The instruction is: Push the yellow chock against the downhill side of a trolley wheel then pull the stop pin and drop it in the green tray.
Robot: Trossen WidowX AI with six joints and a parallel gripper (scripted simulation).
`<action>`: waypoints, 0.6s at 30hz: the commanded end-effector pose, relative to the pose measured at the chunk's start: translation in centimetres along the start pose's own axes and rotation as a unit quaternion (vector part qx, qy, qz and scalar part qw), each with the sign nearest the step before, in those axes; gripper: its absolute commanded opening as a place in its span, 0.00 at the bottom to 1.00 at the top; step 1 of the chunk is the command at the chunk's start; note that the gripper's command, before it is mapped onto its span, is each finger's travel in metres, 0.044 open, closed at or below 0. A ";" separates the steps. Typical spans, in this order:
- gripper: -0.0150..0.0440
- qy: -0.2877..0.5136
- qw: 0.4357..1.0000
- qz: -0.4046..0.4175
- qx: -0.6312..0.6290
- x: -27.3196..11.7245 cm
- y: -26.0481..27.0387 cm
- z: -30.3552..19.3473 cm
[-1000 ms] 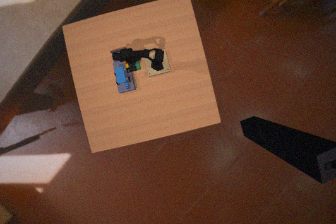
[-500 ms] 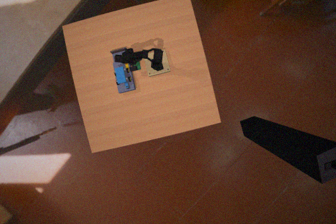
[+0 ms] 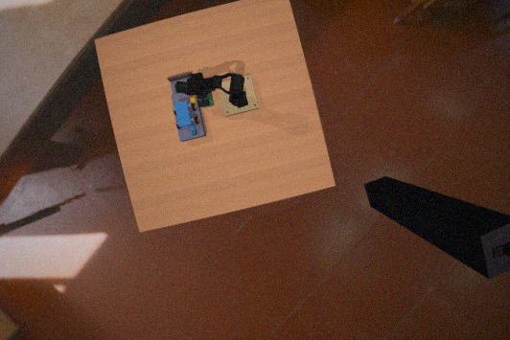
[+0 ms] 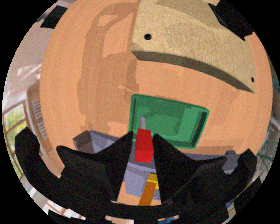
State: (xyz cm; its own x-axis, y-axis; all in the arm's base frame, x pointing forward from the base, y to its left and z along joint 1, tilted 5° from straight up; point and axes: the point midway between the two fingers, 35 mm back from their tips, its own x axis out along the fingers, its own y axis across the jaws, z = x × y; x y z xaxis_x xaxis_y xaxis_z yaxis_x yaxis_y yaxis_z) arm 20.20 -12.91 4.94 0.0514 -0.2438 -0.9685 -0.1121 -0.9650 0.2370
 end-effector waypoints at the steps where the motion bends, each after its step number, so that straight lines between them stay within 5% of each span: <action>1: 0.58 -0.001 1.000 0.001 0.000 0.1 -0.2 0.0; 18: 0.58 -0.001 1.000 0.000 0.000 0.2 -1.5 -0.1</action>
State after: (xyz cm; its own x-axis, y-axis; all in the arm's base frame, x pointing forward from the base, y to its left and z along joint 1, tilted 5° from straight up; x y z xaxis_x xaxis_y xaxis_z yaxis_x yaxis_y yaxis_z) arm 20.50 -11.67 4.52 0.0530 -0.2409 -0.9691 -0.1086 -0.9661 0.2342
